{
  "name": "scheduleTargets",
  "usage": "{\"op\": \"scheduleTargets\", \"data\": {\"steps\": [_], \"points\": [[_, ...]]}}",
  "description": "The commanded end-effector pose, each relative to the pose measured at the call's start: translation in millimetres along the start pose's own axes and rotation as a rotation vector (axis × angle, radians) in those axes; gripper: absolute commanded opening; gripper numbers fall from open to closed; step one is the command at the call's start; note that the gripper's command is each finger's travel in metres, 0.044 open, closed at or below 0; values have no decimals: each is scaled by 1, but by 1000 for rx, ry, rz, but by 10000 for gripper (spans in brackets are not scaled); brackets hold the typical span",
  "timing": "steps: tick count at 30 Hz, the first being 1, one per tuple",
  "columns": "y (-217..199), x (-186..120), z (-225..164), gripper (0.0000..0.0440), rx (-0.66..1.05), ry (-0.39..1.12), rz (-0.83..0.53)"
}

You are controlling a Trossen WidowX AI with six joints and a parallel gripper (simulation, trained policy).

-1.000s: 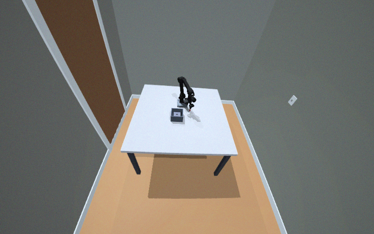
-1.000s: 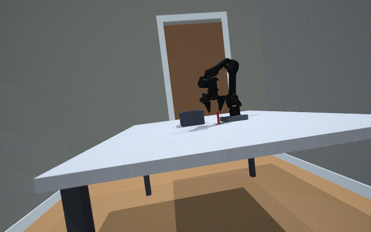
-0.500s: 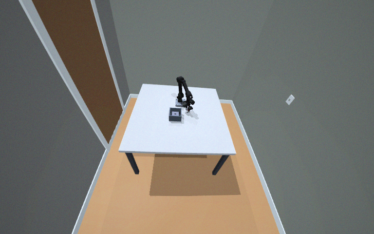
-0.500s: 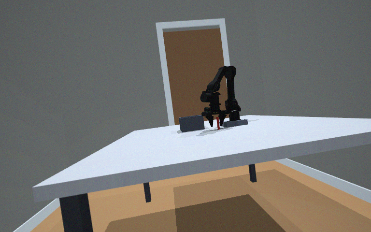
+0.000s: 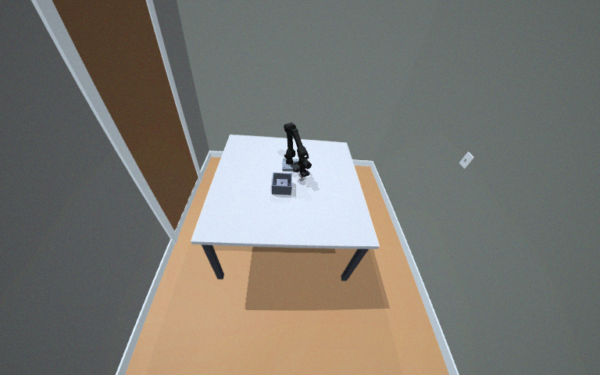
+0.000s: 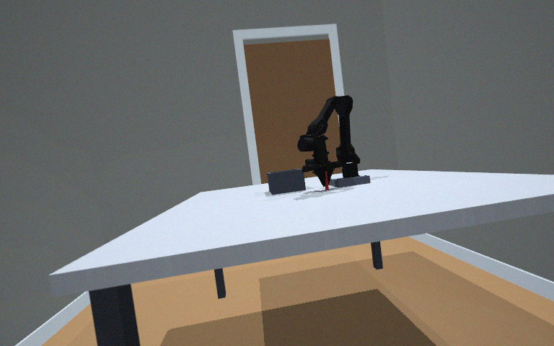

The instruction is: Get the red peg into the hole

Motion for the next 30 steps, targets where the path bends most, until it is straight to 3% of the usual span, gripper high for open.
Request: {"op": "scheduleTargets", "data": {"steps": [1,30], "points": [[2,-11,3,0,-26,-29,29],[0,-109,48,0,-171,-286,118]]}}
Point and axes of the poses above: the point midway between the two fingers, 35 mm back from their tips, its own x axis out along the fingers, its own y axis across the jaws, z = x × y, the point moved 10 cm from there along -x, back along the fingers, and after that the axes turned 14 degrees about -x, right-handed, at the moved point
